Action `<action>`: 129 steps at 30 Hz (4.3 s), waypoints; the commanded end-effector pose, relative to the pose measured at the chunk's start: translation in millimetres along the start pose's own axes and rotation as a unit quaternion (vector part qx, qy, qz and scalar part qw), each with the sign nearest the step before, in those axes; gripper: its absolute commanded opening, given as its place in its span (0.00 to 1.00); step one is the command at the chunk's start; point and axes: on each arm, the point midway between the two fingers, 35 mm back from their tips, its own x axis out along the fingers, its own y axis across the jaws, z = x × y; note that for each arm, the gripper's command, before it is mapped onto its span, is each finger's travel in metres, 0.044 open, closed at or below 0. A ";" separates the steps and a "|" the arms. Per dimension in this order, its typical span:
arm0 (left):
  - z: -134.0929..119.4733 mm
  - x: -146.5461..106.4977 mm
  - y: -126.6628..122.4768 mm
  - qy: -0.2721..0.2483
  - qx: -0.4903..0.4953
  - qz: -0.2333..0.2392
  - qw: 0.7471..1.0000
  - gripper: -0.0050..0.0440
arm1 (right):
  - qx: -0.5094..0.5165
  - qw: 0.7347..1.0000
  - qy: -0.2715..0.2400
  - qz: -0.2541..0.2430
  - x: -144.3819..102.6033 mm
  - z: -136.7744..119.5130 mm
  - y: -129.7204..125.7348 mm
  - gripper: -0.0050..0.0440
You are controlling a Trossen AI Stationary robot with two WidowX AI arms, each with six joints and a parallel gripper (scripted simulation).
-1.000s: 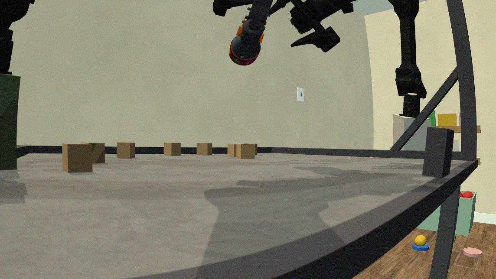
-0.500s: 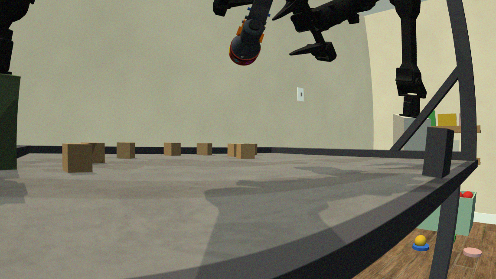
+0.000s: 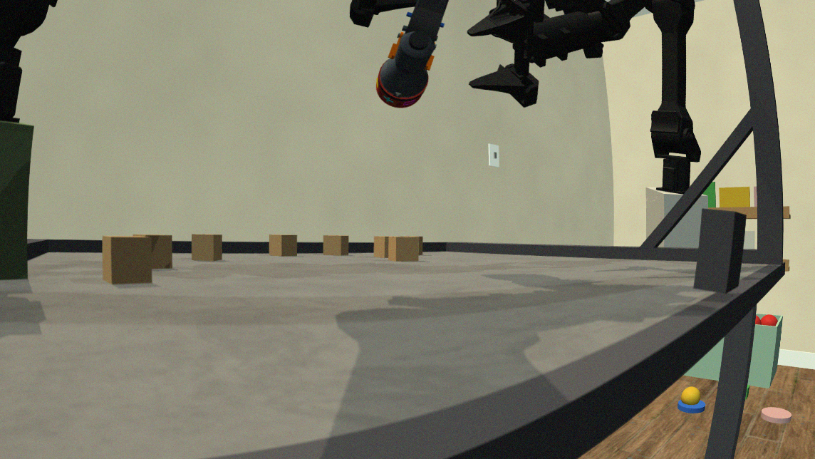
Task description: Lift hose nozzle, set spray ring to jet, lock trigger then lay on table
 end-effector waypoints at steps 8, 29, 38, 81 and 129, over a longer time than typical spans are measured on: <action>17.6 -1.9 -0.9 -0.019 0.021 0.002 1.000 0.44 | -0.225 0.973 -0.041 0.016 15.9 -13.5 -6.1 0.93; 17.6 -1.9 -0.9 -0.019 0.021 0.002 1.000 0.44 | -0.540 0.834 -0.114 0.002 26.3 -29.0 -12.2 0.93; 17.6 -1.9 -0.9 -0.019 0.021 0.002 1.000 0.44 | -0.678 0.720 -0.148 -0.026 25.7 -36.6 -16.4 0.93; 17.6 -1.9 -0.9 -0.019 0.021 0.002 1.000 0.44 | -0.865 0.451 -0.191 -0.109 32.8 -38.7 -18.6 0.93; 17.6 -1.9 -0.9 -0.019 0.021 0.002 1.000 0.44 | -0.865 0.451 -0.191 -0.109 88.8 -15.0 -2.9 0.93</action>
